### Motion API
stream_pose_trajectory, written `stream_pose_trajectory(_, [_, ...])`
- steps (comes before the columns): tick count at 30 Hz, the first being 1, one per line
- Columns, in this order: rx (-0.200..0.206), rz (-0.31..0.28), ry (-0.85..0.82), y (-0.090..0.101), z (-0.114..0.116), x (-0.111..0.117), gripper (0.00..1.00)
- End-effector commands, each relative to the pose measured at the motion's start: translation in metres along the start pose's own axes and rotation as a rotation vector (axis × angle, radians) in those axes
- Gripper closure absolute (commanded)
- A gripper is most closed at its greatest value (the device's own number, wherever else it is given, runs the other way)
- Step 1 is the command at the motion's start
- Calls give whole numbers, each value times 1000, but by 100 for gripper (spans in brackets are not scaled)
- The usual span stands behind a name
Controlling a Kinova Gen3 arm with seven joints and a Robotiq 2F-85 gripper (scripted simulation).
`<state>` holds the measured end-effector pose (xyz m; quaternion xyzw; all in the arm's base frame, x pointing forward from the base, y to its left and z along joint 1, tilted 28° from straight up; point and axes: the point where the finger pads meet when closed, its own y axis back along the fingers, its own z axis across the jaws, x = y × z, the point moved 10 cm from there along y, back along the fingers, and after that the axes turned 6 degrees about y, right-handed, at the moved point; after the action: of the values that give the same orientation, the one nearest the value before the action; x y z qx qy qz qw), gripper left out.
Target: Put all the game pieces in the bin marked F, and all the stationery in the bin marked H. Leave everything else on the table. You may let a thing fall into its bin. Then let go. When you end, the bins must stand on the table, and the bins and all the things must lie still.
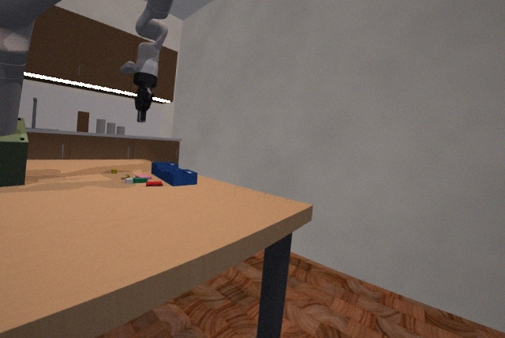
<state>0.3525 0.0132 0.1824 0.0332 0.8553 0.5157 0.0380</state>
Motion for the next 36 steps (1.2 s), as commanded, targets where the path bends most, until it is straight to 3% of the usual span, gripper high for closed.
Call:
stream_pose_trajectory(1, [4, -21, 30, 5, 12, -3, 91])
stream_pose_trajectory(14, [0, -15, 27, 4, 10, -2, 91])
stream_pose_trajectory(21, [0, -22, 375, -37, -25, -27, 91])
stream_pose_trajectory(25, [1, -27, 450, -47, -35, -33, 91])
stream_pose_trajectory(27, [0, -23, 583, -59, -45, -41, 91])
stream_pose_trajectory(36, [23, -29, 898, -110, -91, -65, 91])
